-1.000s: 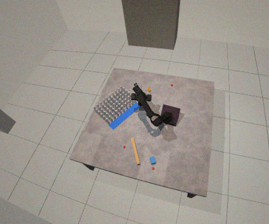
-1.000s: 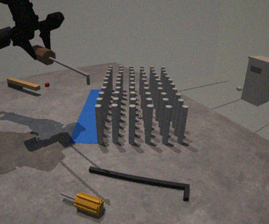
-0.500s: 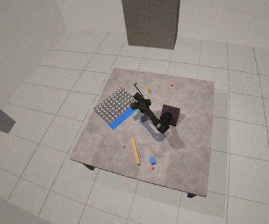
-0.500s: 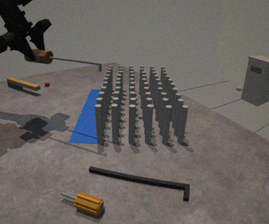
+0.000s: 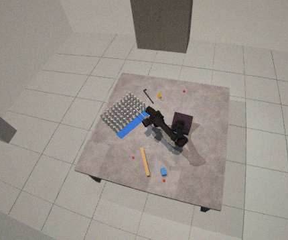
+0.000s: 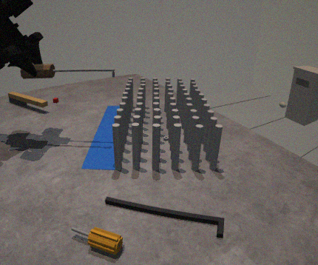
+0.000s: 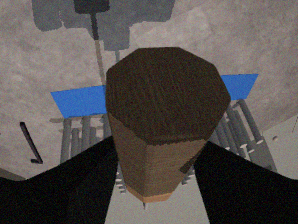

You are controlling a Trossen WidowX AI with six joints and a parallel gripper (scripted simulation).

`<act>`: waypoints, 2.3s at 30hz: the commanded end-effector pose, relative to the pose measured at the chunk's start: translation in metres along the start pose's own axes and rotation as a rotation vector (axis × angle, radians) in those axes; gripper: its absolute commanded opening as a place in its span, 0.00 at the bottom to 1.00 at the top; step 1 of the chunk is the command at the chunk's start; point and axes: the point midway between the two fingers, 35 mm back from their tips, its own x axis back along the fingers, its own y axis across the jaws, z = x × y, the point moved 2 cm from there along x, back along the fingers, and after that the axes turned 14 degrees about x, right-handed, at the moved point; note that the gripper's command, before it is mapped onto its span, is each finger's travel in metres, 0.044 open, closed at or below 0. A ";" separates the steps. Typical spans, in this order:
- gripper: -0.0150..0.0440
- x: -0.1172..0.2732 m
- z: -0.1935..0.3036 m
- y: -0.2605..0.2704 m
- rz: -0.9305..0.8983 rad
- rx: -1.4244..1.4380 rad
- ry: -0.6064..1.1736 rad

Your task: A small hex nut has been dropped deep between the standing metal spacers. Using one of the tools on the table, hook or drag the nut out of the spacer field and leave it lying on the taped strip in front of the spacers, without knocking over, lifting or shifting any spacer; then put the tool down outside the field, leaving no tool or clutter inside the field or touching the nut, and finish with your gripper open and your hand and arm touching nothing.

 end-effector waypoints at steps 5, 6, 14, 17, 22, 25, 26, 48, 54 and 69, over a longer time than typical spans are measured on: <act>0.25 -0.003 -0.003 -0.003 0.014 0.037 0.006; 0.25 -0.006 -0.004 -0.003 0.011 0.038 0.005; 0.25 -0.038 -0.016 -0.002 -0.011 0.047 -0.009; 0.25 -0.049 -0.021 -0.002 -0.016 0.050 -0.010; 0.25 -0.067 -0.032 -0.003 -0.020 0.054 -0.010; 0.25 -0.077 -0.039 -0.003 -0.020 0.055 -0.008; 0.25 -0.081 -0.041 -0.004 -0.019 0.055 -0.007; 0.25 -0.127 -0.089 -0.006 0.025 0.035 0.014; 0.25 -0.128 -0.087 -0.006 0.025 0.035 0.015; 0.25 -0.132 -0.082 -0.005 0.025 0.035 0.015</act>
